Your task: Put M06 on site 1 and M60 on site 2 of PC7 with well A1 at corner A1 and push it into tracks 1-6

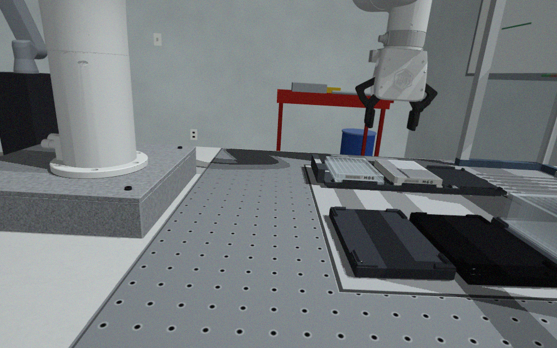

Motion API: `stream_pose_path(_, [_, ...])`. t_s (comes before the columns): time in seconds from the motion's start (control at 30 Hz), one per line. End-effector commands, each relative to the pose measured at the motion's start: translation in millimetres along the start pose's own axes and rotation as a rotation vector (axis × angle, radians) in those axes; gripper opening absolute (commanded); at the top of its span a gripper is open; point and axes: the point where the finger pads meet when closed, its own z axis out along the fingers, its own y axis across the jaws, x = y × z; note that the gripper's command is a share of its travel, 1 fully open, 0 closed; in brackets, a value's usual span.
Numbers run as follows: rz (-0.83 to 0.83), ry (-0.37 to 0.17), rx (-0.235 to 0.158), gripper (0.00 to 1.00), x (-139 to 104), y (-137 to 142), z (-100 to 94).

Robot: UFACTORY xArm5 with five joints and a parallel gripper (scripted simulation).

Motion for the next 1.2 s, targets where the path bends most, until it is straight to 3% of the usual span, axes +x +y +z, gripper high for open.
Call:
stream_pose_path(0.0, [0.0,0.002,-0.004,1.0,0.8,1.3,-9.7])
stream_pose_path(0.63, [0.0,0.002,-0.004,1.0,1.0,1.1,-38.0])
stream_pose_path(1.03, [0.0,0.002,-0.004,1.0,1.0,1.1,-38.0])
stream_pose_path(1.07, [0.033,0.002,-0.004,0.81,-1.4,-3.3,-38.0])
stream_pose_path(1.17, [0.133,0.002,-0.004,0.81,-8.5,-16.5,-37.9])
